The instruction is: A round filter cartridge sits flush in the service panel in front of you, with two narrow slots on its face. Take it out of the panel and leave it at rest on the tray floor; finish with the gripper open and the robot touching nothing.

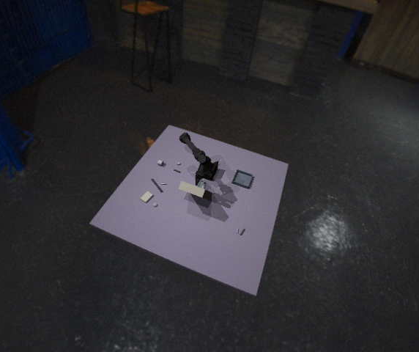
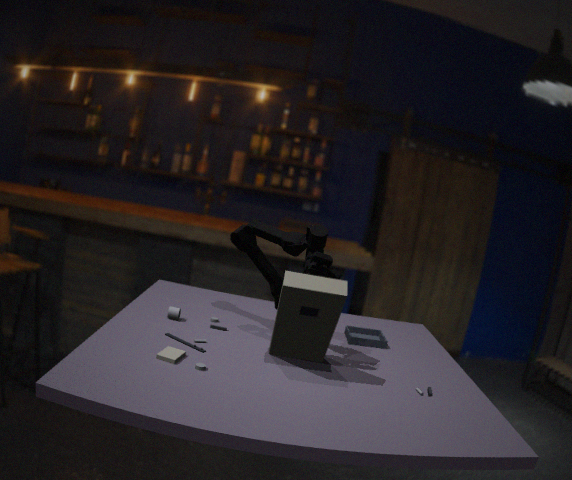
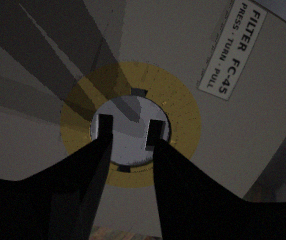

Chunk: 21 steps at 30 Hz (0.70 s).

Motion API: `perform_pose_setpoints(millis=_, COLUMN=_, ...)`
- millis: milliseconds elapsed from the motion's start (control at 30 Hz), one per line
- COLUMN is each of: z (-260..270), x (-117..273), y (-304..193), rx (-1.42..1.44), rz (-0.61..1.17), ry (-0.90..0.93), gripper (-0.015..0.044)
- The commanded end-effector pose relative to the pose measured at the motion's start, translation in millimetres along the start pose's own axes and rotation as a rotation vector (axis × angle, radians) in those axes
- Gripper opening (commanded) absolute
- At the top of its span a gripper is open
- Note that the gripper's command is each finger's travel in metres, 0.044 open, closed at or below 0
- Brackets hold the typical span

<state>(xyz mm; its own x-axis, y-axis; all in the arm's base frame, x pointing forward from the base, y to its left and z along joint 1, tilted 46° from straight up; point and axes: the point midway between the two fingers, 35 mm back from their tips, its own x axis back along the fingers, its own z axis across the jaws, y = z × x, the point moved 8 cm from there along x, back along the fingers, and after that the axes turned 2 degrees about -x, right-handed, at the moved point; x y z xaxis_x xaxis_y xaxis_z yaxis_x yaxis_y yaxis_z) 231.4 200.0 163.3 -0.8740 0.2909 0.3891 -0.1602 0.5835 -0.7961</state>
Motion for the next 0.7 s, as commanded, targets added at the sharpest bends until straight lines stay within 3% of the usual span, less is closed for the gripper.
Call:
perform_pose_setpoints(millis=0, z=3.8, x=-1.6, y=2.5, rx=0.013, rz=-0.006, ry=0.002, gripper=0.0111)
perform_pose_setpoints(millis=667, z=2.8, x=-1.6, y=2.8, rx=0.013, rz=-0.006, ry=0.002, gripper=0.0111)
